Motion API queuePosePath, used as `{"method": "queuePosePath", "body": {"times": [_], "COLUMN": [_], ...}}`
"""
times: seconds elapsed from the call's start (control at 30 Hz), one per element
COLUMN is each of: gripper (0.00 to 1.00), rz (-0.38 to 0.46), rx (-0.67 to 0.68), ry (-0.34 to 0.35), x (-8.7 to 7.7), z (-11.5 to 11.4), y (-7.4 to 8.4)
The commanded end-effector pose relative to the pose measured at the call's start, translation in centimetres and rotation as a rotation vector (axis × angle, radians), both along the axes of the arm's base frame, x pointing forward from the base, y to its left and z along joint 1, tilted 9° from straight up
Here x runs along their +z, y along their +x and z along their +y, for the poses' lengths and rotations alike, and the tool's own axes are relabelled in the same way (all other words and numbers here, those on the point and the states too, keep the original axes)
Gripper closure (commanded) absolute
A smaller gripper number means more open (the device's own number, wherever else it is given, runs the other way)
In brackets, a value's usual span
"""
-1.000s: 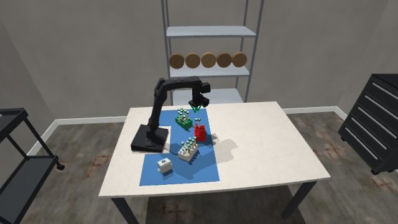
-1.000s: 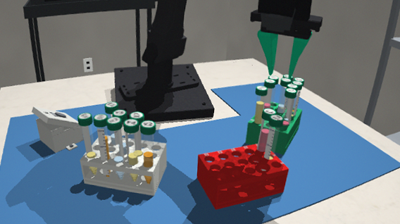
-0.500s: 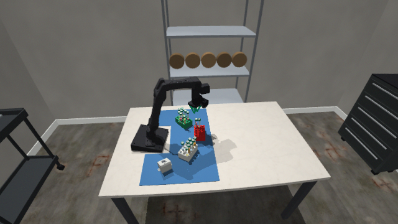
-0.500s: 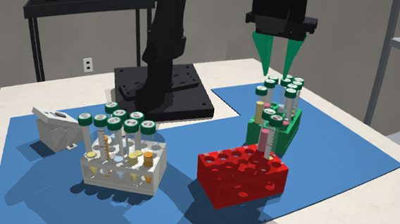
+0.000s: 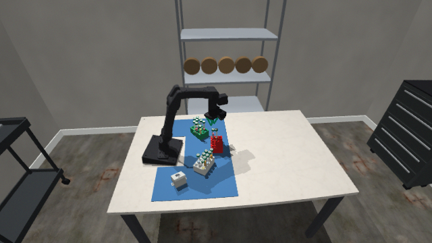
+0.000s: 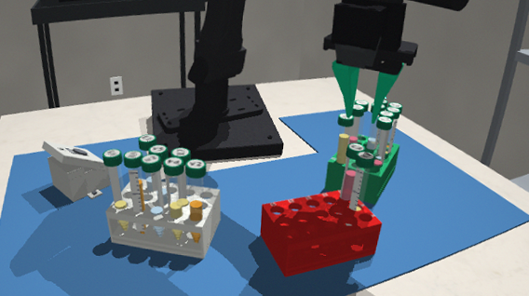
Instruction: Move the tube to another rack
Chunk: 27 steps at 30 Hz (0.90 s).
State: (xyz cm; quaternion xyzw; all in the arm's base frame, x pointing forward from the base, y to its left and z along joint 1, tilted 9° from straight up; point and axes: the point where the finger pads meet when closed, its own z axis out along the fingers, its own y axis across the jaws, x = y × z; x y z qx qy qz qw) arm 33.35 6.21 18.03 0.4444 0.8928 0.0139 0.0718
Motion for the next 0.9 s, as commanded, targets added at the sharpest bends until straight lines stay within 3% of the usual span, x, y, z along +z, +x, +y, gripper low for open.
{"method": "queuePosePath", "body": {"times": [0.0, 0.4, 0.87], "gripper": [0.70, 0.70, 0.70], "rz": [-0.028, -0.028, -0.028], "rx": [0.000, 0.000, 0.000], "ry": [0.003, 0.003, 0.003], "x": [0.1, -2.0, -2.4], "z": [0.0, 0.0, -0.1], "y": [0.5, 1.0, 0.9]}}
